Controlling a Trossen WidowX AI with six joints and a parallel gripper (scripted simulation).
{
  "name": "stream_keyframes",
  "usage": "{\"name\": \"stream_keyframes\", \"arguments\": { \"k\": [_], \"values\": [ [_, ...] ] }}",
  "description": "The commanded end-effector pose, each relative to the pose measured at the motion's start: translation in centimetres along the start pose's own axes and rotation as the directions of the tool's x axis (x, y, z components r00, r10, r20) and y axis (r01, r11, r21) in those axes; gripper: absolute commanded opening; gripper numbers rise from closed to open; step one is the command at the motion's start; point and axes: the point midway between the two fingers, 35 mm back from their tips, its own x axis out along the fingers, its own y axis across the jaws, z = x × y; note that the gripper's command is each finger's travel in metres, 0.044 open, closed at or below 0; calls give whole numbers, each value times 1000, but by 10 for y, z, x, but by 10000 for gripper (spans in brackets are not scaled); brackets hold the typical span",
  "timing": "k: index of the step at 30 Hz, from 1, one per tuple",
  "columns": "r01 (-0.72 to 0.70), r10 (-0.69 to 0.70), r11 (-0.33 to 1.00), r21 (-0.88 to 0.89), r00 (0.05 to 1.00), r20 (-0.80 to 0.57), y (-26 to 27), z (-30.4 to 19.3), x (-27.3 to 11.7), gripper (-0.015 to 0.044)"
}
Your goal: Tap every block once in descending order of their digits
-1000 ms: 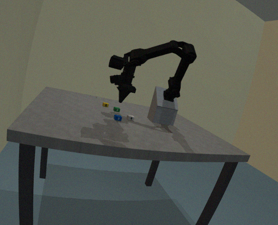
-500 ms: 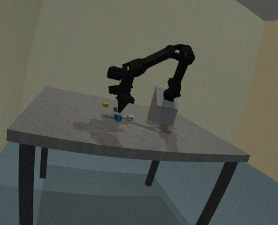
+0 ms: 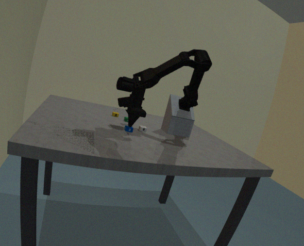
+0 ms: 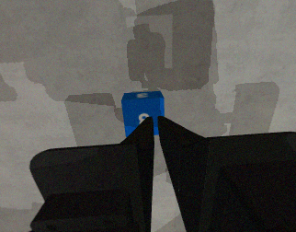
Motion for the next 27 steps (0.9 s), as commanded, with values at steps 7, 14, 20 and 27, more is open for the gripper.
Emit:
{"name": "stream_keyframes", "arguments": {
  "k": [7, 14, 20, 27],
  "values": [
    [5, -5, 1000, 4, 1000, -4, -1, -1, -27, 20],
    [9, -9, 1000, 4, 1000, -5, -2, 0, -105, 20],
    [10, -10, 1000, 4, 1000, -4, -5, 1, -108, 20],
    [34, -33, 999, 7, 999, -3, -122, -1, -113, 20]
  ]
}}
